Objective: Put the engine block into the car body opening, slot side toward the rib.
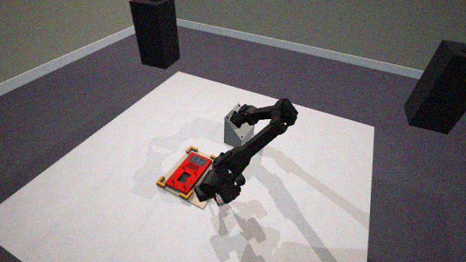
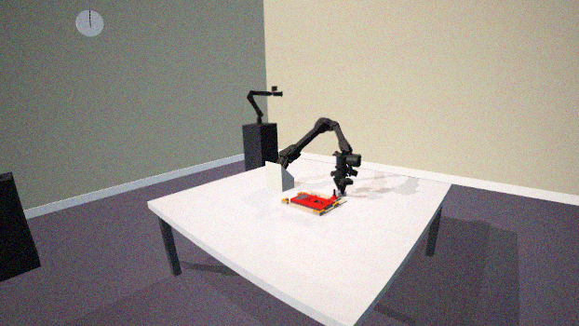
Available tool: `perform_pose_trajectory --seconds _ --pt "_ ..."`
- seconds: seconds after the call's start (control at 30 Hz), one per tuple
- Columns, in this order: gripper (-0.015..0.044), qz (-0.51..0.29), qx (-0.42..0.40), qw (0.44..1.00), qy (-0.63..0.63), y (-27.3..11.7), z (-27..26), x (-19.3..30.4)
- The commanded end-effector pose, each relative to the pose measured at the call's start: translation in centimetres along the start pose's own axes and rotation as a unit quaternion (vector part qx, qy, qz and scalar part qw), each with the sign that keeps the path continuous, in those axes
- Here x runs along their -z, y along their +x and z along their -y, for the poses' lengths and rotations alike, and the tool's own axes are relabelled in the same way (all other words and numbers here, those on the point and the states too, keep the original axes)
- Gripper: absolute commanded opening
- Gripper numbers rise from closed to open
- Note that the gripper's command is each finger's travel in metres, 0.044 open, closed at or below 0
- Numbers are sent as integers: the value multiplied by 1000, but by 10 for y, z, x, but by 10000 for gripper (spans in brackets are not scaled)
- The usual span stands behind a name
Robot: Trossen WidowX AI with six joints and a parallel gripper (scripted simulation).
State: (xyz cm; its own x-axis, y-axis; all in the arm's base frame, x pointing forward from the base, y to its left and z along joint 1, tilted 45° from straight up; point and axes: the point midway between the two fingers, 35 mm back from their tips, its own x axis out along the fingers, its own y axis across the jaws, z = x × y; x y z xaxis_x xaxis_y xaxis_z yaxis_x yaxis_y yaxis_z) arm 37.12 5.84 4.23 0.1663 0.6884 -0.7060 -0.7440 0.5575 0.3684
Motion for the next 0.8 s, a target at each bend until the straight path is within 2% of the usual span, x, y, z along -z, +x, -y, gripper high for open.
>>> perform_pose_trajectory --seconds 0.0,0.17,0.3,0.77 --pt "138 -1 1 1000 2 1 1 1" --pt "105 -1 1 1000 2 1 1 1" --pt "0 -2 1 1000 2 -4 2 0" --pt "0 -5 3 1000 2 -46 7 -1"
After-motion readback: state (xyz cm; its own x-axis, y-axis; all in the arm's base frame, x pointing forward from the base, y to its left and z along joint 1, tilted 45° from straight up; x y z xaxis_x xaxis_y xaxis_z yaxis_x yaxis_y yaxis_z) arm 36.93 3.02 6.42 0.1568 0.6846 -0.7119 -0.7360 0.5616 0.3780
